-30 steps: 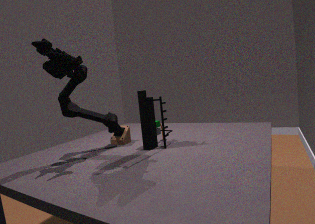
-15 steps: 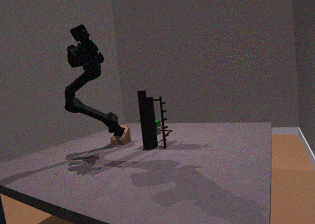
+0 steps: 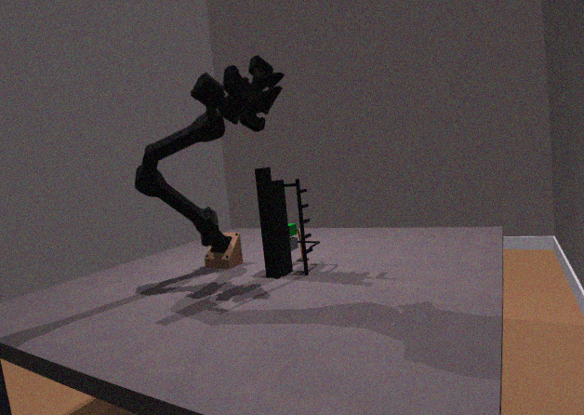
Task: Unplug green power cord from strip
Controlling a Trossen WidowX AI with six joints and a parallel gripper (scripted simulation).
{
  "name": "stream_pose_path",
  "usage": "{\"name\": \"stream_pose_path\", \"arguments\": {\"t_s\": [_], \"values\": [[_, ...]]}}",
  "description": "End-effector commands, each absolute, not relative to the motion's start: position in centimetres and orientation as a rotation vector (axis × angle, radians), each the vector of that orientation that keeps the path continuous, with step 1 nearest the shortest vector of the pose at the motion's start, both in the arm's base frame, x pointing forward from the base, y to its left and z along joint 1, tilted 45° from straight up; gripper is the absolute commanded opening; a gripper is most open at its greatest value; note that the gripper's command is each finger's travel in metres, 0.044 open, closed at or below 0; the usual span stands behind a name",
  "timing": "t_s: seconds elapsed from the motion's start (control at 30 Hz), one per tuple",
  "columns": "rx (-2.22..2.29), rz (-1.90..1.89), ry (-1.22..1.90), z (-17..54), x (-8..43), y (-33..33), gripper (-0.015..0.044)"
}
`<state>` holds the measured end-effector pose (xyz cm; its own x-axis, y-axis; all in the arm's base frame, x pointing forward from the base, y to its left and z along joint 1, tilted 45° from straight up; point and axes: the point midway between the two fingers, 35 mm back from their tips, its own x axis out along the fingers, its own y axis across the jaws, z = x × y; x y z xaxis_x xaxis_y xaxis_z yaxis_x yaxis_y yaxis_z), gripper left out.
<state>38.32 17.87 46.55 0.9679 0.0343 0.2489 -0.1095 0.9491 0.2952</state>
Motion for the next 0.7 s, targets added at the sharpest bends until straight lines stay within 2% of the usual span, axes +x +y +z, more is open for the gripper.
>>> {"name": "stream_pose_path", "arguments": {"t_s": [0.0, 0.33, 0.67], "values": [[0.082, 0.081, -0.034, 39.9, 40.7, 20.7, 0.0160], [-0.483, 0.156, 0.454, 23.6, 41.3, 23.6, 0.0160], [-1.118, 0.357, 0.993, 9.0, 35.6, 21.5, 0.0160]]}}
